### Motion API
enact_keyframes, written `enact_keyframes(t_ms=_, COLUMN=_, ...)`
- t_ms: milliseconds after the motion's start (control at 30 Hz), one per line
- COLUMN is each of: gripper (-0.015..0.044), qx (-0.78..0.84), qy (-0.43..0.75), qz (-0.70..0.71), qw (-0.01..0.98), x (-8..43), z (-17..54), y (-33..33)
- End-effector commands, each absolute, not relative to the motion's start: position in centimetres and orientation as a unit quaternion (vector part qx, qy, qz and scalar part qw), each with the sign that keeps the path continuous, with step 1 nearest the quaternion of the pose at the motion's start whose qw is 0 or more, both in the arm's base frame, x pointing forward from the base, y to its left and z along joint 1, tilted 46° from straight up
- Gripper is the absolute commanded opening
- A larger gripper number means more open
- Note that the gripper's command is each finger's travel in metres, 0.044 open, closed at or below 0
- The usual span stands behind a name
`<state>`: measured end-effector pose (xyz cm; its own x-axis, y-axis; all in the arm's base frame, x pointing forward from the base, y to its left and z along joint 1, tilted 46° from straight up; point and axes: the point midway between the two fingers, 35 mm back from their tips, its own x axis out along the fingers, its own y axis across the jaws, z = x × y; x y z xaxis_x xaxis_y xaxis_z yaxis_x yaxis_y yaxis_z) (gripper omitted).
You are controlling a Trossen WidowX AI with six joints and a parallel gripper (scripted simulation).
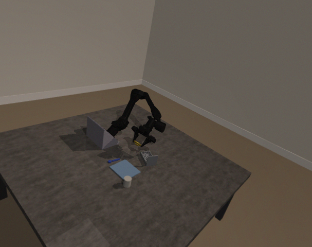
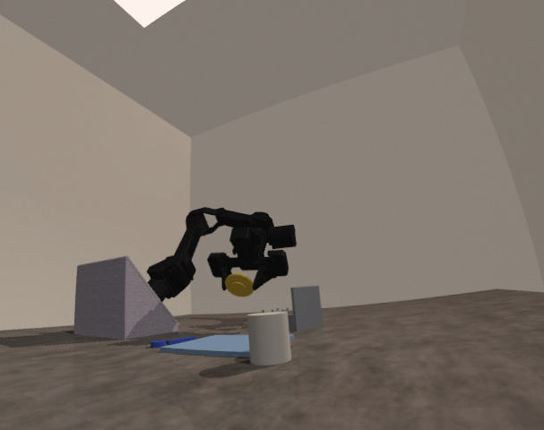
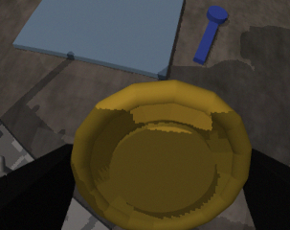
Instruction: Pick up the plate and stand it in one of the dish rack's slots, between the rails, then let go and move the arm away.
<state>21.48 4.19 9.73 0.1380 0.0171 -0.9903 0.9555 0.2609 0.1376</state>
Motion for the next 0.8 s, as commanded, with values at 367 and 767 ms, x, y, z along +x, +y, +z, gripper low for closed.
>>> enact_keyframes(t_ms=367, gripper=0.0000, qx=0.401, qy=0.429, qz=-0.348, qw=0.731, x=22.6, z=9.0, y=5.0)
enact_keyframes(t_ms=767, gripper=0.0000, qx=0.371, qy=0.335, qz=-0.296, qw=0.814, x=23.3, z=9.6, y=6.2)
